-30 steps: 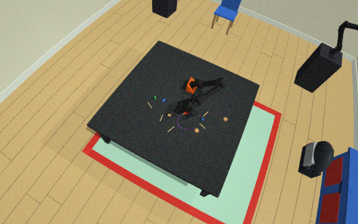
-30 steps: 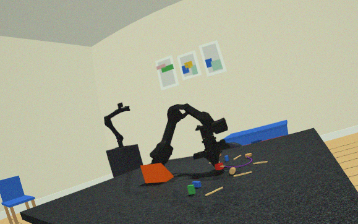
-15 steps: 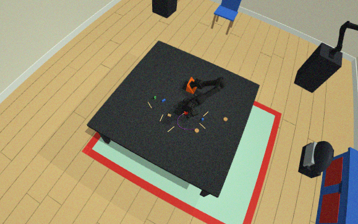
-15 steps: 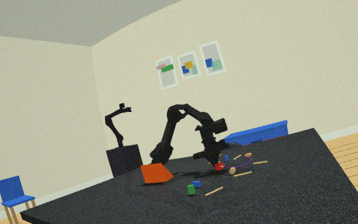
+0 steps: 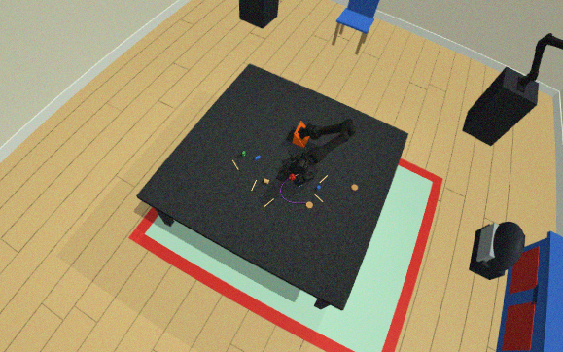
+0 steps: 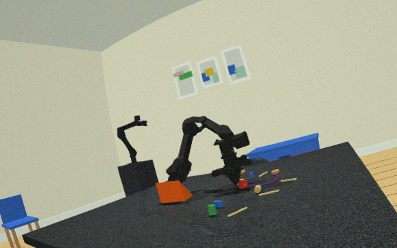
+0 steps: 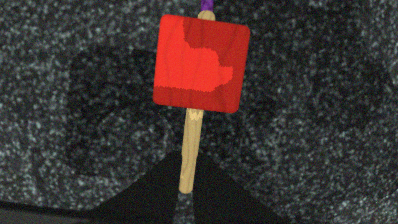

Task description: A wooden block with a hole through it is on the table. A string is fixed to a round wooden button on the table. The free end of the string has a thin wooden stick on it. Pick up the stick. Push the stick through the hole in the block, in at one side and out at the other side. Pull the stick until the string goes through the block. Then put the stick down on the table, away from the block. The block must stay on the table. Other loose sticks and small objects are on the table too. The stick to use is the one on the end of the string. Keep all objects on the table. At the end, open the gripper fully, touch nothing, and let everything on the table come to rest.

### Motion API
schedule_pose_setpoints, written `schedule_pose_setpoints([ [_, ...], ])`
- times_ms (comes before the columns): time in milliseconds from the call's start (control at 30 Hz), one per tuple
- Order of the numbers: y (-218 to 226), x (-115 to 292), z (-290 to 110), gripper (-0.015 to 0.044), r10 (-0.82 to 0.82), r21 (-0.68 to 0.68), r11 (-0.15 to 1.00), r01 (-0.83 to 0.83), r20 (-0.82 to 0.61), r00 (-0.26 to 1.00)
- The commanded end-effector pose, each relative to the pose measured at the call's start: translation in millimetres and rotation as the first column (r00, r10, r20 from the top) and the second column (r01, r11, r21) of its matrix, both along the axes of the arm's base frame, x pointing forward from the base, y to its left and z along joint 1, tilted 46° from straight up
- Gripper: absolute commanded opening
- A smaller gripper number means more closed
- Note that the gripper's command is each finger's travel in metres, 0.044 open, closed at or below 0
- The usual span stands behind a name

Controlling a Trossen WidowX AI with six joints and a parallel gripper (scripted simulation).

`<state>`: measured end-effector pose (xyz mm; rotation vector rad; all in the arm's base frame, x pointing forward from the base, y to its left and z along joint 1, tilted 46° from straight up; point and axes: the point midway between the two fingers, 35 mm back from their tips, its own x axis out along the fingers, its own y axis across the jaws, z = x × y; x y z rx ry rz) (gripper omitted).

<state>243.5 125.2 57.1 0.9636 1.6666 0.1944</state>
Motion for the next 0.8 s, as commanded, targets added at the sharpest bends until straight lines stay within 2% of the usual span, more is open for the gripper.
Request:
schedule_pose_setpoints([
  [0,1,-6,1,0.0,-0.003,0.0,1.0,0.003,-0.005,1.0],
  [767,8,-27,11,0.0,-0.006,0.006,1.0,0.006,-0.004,1.0],
])
